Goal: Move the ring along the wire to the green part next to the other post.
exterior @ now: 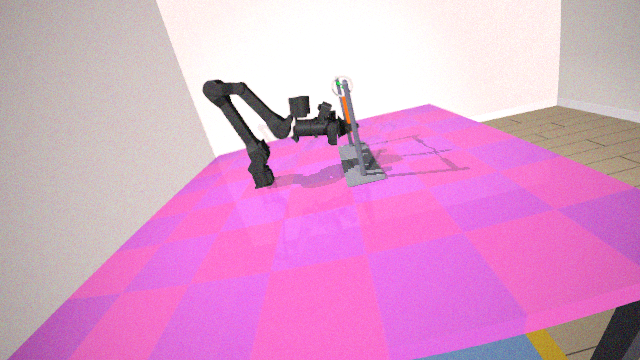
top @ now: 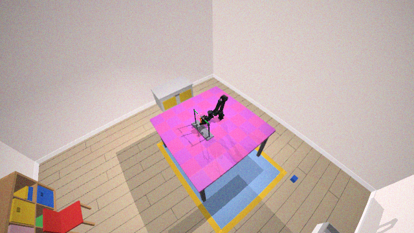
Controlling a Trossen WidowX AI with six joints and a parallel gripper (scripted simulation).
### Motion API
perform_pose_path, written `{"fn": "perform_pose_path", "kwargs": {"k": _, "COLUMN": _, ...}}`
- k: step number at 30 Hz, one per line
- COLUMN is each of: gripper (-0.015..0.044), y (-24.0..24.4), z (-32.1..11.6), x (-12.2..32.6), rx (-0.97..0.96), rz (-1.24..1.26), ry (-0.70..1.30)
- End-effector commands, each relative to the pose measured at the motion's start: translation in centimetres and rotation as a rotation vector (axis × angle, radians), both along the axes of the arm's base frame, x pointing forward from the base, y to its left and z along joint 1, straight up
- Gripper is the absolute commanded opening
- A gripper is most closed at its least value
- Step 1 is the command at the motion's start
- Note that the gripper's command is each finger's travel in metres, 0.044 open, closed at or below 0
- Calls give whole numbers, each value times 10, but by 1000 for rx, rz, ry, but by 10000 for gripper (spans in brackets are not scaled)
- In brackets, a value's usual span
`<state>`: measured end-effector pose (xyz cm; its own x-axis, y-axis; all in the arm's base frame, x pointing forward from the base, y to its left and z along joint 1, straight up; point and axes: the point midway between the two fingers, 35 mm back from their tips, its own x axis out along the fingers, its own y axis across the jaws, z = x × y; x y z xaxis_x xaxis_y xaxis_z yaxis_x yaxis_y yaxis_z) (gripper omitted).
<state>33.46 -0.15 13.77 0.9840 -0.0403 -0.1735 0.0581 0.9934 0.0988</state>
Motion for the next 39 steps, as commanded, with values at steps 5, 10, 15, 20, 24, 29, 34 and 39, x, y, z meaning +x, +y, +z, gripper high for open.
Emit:
{"fn": "perform_pose_path", "kwargs": {"k": 5, "gripper": -150, "y": 10, "z": 4, "x": 2, "rx": 13, "rz": -11, "ry": -4}}
{"fn": "perform_pose_path", "kwargs": {"k": 10, "gripper": -150, "y": 11, "z": 5, "x": 3, "rx": -12, "rz": 10, "ry": -5}}
{"fn": "perform_pose_path", "kwargs": {"k": 15, "gripper": -150, "y": 11, "z": 5, "x": 2, "rx": -42, "rz": 36, "ry": 8}}
{"fn": "perform_pose_path", "kwargs": {"k": 20, "gripper": -150, "y": 10, "z": 6, "x": -5, "rx": -81, "rz": 71, "ry": 58}}
{"fn": "perform_pose_path", "kwargs": {"k": 24, "gripper": -150, "y": 8, "z": 6, "x": -8, "rx": -133, "rz": 114, "ry": 78}}
{"fn": "perform_pose_path", "kwargs": {"k": 29, "gripper": -150, "y": 7, "z": 6, "x": -8, "rx": -182, "rz": 152, "ry": 77}}
{"fn": "perform_pose_path", "kwargs": {"k": 34, "gripper": -150, "y": 8, "z": 5, "x": -8, "rx": -213, "rz": 178, "ry": 77}}
{"fn": "perform_pose_path", "kwargs": {"k": 39, "gripper": -150, "y": 11, "z": 5, "x": -9, "rx": -226, "rz": 189, "ry": 76}}
